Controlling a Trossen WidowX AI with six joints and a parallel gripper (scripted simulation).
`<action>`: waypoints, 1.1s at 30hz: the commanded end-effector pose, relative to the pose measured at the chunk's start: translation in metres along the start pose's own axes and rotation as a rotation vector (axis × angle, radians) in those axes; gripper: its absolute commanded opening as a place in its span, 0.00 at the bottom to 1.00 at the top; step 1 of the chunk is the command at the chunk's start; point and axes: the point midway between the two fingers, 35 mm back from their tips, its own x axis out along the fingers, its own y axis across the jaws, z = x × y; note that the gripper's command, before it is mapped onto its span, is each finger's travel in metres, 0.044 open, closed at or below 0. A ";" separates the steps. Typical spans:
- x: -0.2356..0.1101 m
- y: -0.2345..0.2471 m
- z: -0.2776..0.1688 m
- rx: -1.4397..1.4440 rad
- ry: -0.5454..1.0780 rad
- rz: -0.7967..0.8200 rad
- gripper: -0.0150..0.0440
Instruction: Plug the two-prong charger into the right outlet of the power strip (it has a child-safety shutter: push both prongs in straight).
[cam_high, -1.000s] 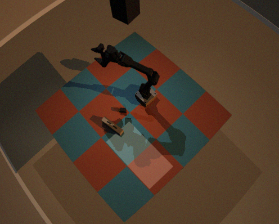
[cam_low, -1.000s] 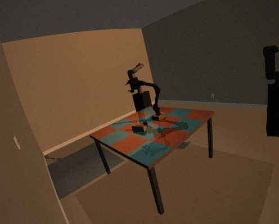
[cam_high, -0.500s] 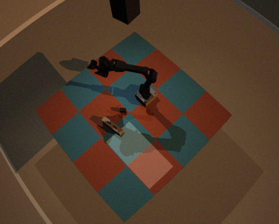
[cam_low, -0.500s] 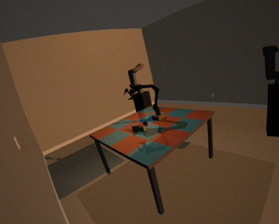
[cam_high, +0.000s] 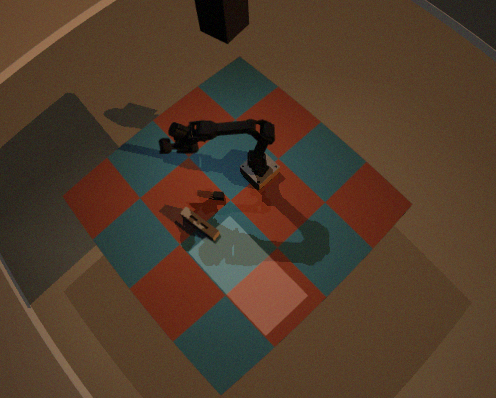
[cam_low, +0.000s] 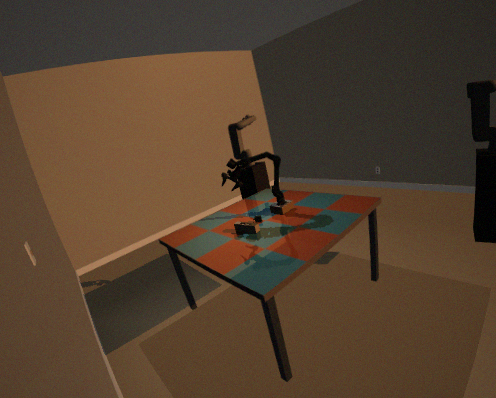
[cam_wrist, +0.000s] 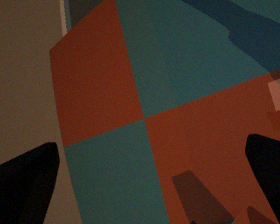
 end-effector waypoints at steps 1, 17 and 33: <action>0.013 -0.017 -0.025 -0.100 0.070 -0.068 1.00; 0.040 -0.095 -0.116 -0.519 0.355 -0.304 1.00; 0.024 -0.189 -0.180 -0.952 0.664 -0.503 1.00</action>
